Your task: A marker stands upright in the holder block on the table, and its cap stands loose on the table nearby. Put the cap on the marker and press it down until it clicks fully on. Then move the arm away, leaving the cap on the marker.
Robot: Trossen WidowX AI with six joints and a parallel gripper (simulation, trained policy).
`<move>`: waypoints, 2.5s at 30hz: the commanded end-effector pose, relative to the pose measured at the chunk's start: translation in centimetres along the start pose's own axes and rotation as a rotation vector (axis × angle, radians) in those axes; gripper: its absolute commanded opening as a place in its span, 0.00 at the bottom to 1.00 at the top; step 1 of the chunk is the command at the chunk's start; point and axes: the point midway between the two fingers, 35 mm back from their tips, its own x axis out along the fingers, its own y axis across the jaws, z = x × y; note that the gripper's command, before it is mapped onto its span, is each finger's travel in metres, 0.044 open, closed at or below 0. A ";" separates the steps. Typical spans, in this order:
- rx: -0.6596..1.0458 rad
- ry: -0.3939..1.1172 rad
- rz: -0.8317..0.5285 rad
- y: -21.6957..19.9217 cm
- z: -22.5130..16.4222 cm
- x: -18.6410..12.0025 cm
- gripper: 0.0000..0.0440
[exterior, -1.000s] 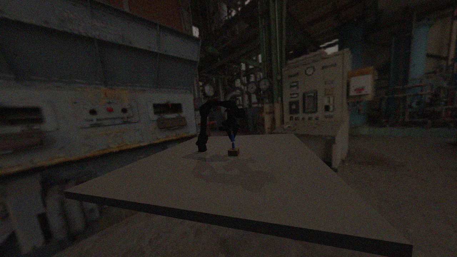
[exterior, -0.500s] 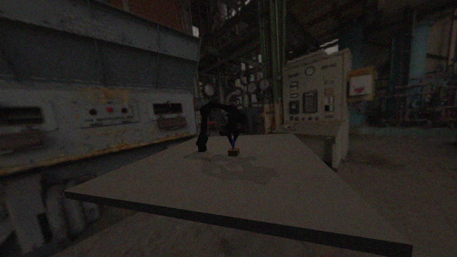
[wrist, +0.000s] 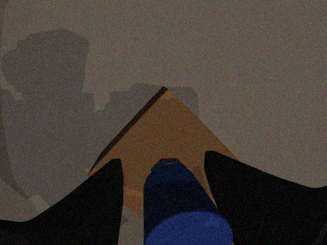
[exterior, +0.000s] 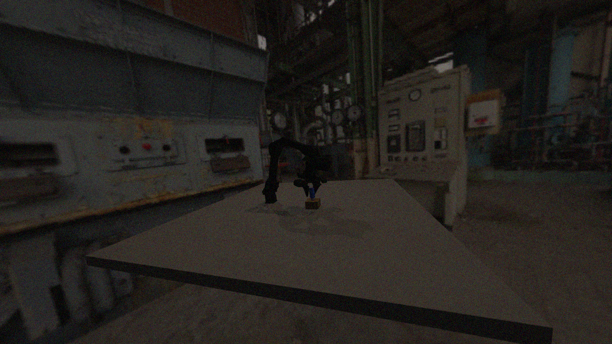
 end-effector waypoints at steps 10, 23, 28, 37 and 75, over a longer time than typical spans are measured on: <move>-0.062 0.004 0.010 0.5 0.2 -0.7 1.00; -0.122 0.004 0.000 1.2 0.4 -4.6 0.98; -0.139 0.011 0.006 1.4 0.2 -5.4 0.73; -0.179 -0.001 0.015 1.3 -0.1 -4.3 0.22; -0.241 -0.018 -0.057 2.8 4.2 -6.6 0.18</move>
